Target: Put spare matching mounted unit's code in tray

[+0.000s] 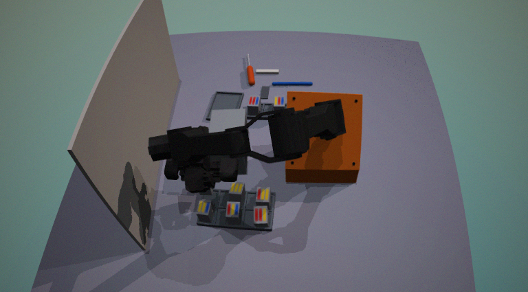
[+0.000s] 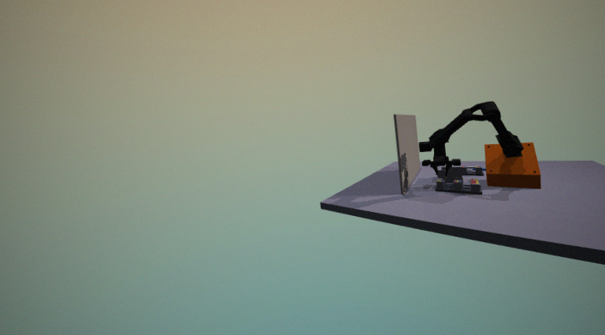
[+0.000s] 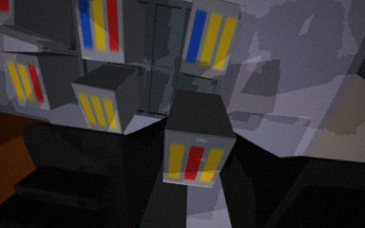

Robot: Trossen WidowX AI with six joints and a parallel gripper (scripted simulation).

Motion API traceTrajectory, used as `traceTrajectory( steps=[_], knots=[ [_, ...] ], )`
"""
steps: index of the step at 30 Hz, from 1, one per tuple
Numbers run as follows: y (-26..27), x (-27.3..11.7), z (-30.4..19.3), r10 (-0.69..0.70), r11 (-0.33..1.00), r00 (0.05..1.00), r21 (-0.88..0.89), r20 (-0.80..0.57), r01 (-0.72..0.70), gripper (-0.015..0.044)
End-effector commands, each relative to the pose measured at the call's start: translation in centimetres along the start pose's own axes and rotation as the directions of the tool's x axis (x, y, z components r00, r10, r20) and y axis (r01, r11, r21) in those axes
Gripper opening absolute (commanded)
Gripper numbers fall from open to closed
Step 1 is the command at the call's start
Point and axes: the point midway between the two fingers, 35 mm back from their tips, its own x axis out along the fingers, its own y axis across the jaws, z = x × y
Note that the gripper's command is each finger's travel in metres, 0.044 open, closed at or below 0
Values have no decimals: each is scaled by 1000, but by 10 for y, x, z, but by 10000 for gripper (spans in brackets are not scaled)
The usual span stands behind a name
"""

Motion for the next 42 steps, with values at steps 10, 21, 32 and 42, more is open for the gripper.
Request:
traceTrajectory(
  steps=[10,21,32,42],
  knots=[
    [0,-39,3,-13,1000,1000,-6,7,13,0],
    [-2,-90,1,-11,1000,1000,-4,1,11,0],
    [-9,-113,-11,-16,1000,1000,-4,-4,16,0],
    [-32,-119,-72,-23,1000,999,1,-30,23,0]
  ],
)
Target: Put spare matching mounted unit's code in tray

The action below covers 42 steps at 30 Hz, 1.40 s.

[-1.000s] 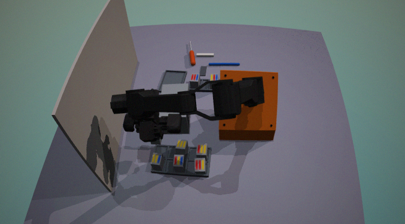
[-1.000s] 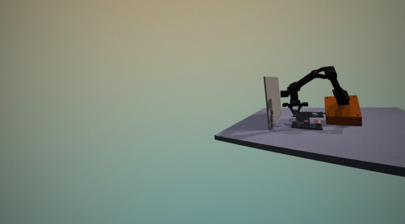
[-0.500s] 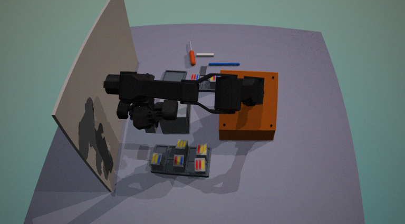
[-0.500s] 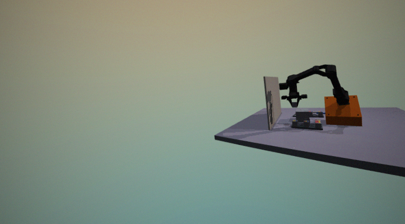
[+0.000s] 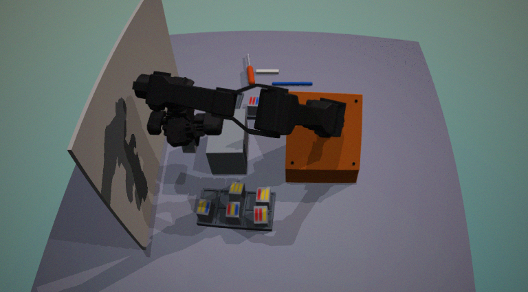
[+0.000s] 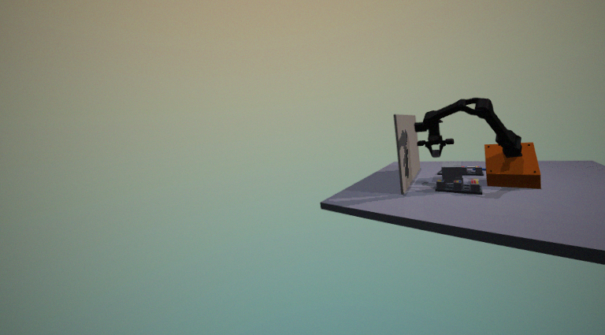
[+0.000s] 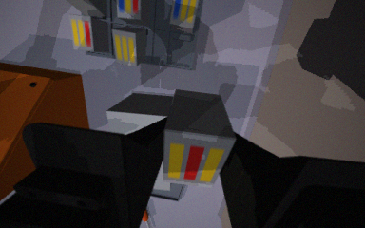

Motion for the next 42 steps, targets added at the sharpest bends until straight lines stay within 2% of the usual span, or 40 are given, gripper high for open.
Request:
traceTrajectory(
  steps=[1,21,42],
  knots=[
    [-9,-5,-26,-9,1000,1000,-4,-15,9,0],
    [-18,-9,-160,-4,1000,999,-2,-33,4,0],
    [24,2,-293,1,1000,1000,-11,1,-1,0]
  ],
)
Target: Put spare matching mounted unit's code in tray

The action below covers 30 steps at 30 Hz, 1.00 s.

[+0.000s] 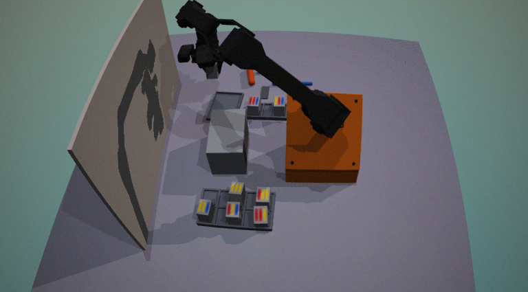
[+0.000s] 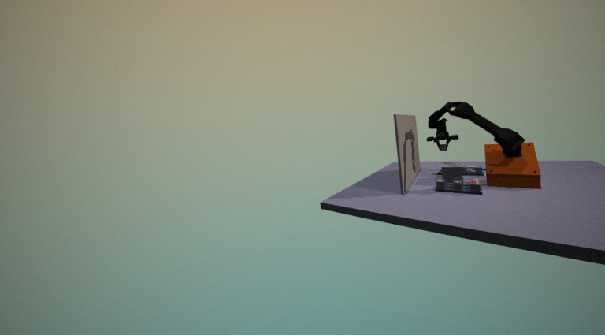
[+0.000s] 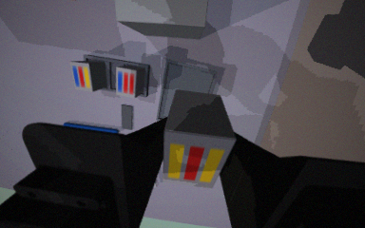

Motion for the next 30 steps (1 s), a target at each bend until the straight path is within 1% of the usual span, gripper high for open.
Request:
traceTrajectory(
  steps=[1,8,30],
  knots=[
    [9,0,-22,-4,1000,1000,-11,1,4,0],
    [11,2,-26,-4,1000,1000,-12,2,4,0],
    [6,32,-28,-5,1000,1000,-12,-1,5,0]
  ],
)
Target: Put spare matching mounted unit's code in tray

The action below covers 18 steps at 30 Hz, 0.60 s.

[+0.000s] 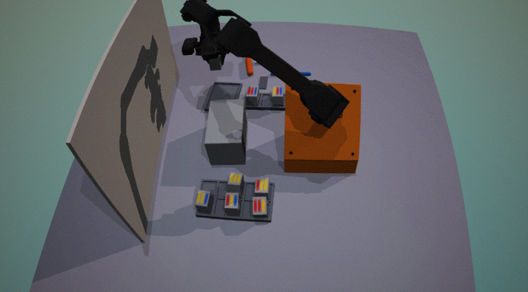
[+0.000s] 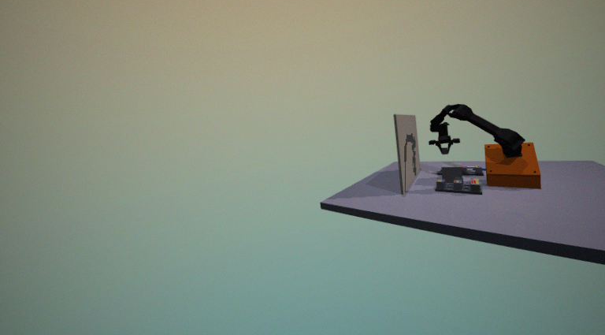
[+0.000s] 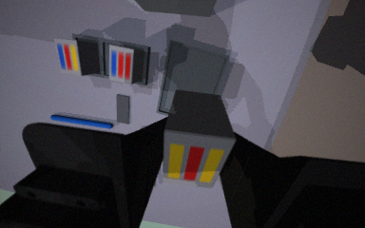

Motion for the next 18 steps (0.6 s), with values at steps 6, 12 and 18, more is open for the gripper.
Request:
traceTrajectory(
  steps=[6,12,18],
  knots=[
    [-1,12,-1,-6,1000,1000,7,3,6,0],
    [-2,21,-1,-6,1000,1000,7,3,6,0],
    [-2,29,-1,-6,1000,1000,7,3,6,0]
  ],
)
